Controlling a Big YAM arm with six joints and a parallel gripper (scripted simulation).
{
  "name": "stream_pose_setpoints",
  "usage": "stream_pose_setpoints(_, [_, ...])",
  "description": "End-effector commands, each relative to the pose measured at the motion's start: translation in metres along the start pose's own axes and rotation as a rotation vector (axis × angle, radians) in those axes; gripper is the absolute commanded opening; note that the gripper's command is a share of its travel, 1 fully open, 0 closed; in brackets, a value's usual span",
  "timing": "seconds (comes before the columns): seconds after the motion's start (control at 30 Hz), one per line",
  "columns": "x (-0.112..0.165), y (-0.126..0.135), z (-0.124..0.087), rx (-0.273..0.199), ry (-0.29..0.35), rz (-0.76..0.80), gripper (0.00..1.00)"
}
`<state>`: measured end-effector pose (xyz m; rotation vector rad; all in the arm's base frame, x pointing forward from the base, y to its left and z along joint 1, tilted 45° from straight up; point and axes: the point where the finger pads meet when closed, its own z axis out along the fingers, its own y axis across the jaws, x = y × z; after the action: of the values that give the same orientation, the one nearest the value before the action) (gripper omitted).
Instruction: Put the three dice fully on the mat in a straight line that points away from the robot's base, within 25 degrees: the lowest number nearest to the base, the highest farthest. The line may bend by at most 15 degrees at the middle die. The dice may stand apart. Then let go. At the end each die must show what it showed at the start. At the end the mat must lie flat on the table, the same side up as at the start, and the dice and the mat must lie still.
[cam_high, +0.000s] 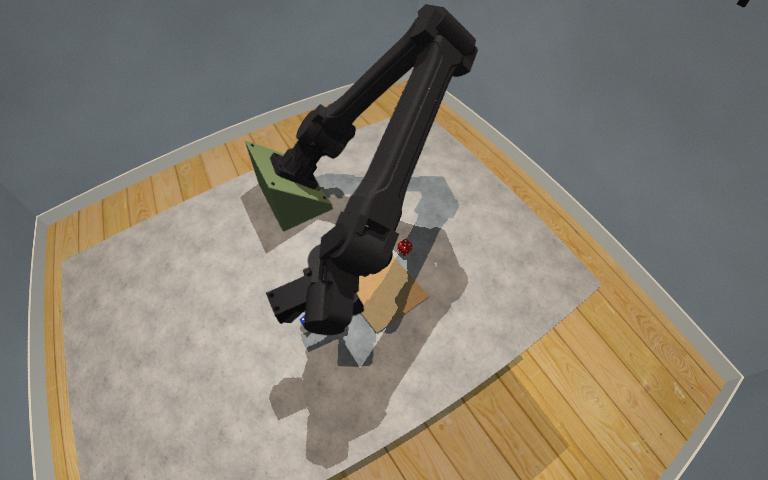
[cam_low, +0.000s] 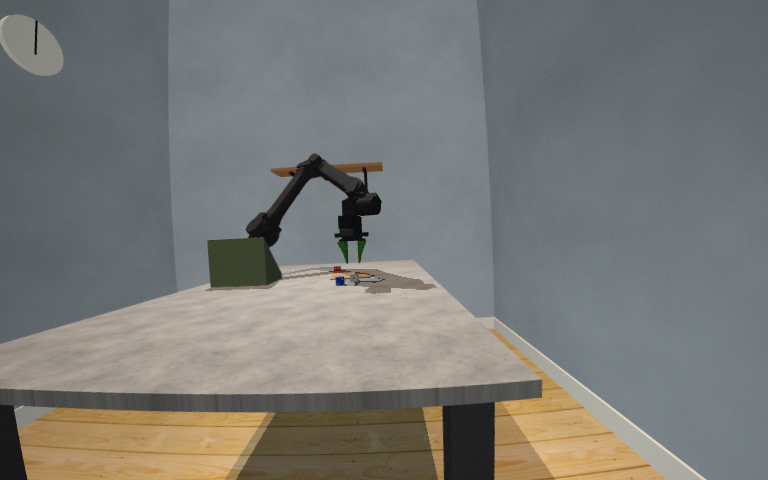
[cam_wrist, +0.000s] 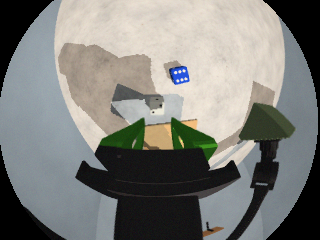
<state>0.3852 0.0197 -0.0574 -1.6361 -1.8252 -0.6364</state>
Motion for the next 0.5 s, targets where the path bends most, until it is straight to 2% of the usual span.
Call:
stream_pose_setpoints(0.0, [-0.007, 0.004, -0.002, -0.026, -0.006, 0.021, 0.39])
stream_pose_setpoints(0.07, [-0.002, 0.004, 0.008, -0.008, -0.004, 0.009, 0.39])
stream_pose_setpoints(0.2, [-0.002, 0.003, 0.014, -0.008, -0.004, 0.012, 0.39])
stream_pose_setpoints(0.3, [-0.005, 0.009, 0.012, -0.026, -0.009, 0.011, 0.39])
stream_pose_setpoints(0.47, [-0.002, 0.007, 0.022, -0.012, -0.007, 0.005, 0.39])
